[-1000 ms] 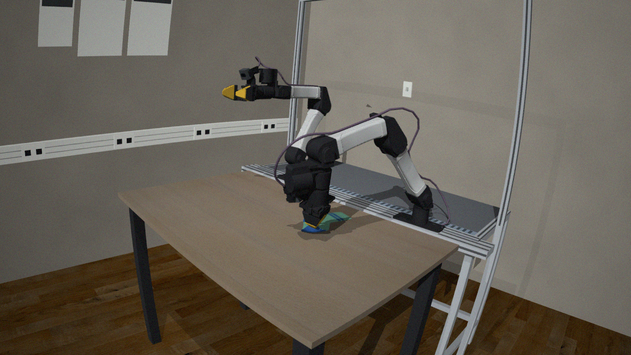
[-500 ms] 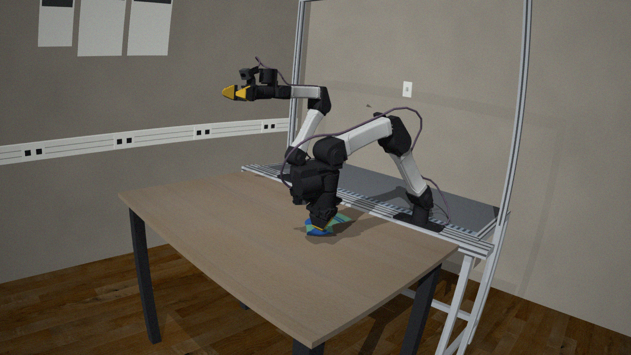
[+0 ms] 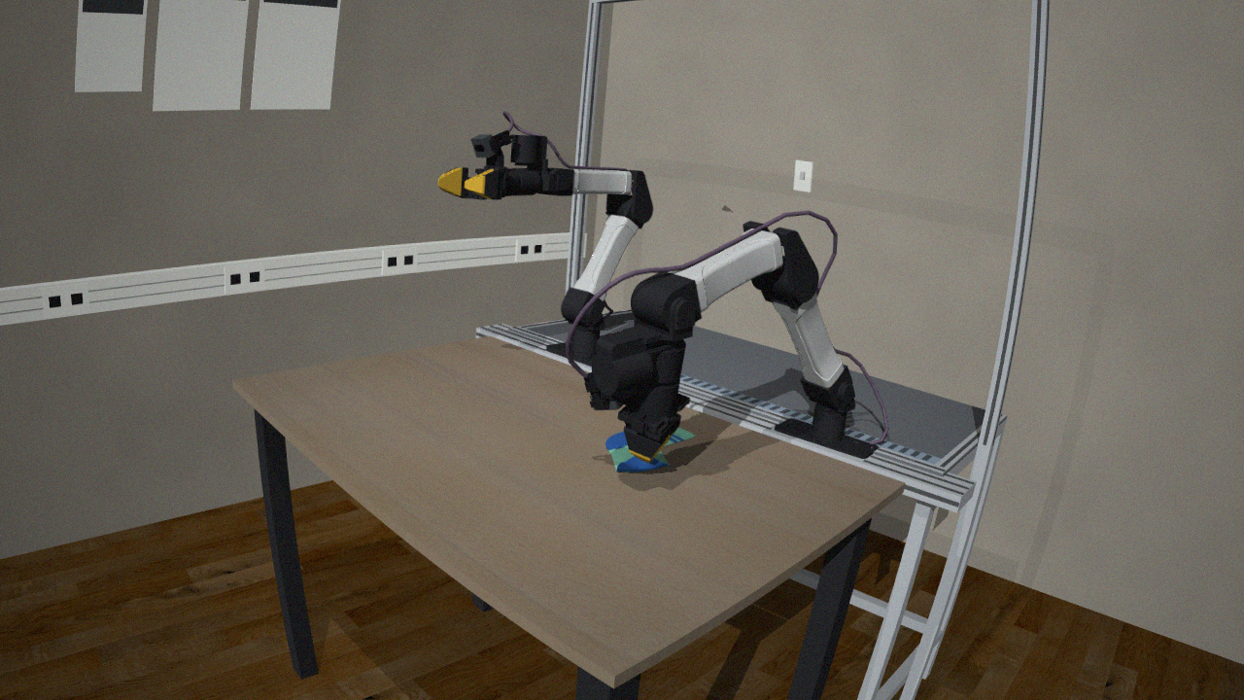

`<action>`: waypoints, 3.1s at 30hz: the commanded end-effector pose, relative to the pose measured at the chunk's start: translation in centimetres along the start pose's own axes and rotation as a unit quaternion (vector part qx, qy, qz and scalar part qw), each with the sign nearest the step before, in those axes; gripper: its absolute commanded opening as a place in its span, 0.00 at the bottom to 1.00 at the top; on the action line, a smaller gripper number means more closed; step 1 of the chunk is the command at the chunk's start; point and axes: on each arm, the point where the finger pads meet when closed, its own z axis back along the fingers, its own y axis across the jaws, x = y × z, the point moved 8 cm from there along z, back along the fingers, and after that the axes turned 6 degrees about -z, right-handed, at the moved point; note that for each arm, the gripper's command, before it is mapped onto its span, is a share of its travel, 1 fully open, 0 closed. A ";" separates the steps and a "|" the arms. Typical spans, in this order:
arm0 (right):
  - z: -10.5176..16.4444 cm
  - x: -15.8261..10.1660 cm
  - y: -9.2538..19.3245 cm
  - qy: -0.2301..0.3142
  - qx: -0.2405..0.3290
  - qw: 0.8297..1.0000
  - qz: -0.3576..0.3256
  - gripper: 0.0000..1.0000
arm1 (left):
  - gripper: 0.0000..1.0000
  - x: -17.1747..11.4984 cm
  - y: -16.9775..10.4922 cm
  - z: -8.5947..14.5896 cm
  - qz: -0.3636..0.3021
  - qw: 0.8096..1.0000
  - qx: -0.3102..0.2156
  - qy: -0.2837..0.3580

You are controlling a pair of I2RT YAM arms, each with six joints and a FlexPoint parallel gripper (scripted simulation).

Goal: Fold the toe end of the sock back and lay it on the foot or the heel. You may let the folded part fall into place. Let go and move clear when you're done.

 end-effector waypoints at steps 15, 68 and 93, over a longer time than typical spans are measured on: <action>0.2 0.6 0.1 -0.009 0.003 1.000 0.001 1.00 | 0.05 -0.2 0.4 -2.0 -0.006 1.000 -0.002 -0.004; 0.2 0.6 0.1 -0.009 0.003 1.000 0.001 1.00 | 0.39 0.0 0.1 8.3 0.113 0.974 0.189 -0.057; 0.2 0.6 0.1 -0.009 0.003 1.000 0.001 1.00 | 0.39 -3.2 -5.0 19.3 0.306 0.788 0.464 -0.266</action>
